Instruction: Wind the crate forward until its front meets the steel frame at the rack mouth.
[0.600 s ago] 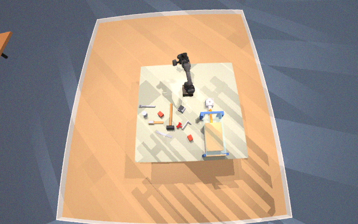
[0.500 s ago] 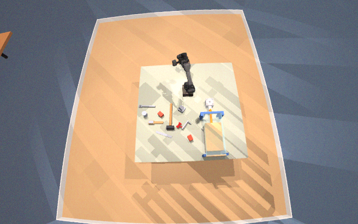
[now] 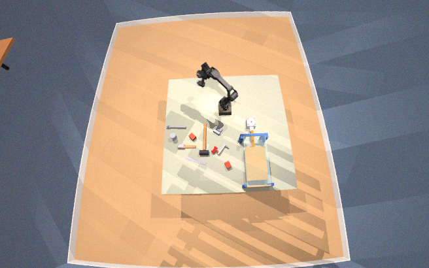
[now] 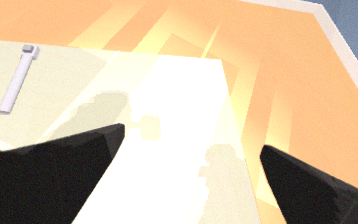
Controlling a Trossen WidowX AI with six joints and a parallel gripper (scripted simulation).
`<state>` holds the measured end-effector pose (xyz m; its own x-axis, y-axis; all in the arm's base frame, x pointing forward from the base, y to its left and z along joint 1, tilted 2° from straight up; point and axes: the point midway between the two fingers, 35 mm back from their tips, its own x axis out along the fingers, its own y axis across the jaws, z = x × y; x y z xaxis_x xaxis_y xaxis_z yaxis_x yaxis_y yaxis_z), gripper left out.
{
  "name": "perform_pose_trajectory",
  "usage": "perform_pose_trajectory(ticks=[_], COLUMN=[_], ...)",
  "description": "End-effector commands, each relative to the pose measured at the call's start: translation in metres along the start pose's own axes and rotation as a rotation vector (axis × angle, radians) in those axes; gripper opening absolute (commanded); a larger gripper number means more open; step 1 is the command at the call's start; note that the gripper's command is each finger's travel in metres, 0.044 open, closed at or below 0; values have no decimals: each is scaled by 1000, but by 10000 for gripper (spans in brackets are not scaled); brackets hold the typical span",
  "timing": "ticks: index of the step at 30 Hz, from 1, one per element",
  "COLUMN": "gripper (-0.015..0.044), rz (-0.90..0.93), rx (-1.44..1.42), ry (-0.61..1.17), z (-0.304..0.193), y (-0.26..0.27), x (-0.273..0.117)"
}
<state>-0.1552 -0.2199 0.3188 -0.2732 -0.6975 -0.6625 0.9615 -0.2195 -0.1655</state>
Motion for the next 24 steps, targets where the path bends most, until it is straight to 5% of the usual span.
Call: perform_pose_trajectory(ticks=[1, 24], gripper=[440, 440], rz=[108, 649], rx=[-241, -1440], ry=[16, -87], z=[16, 19], y=[31, 284], x=[22, 65])
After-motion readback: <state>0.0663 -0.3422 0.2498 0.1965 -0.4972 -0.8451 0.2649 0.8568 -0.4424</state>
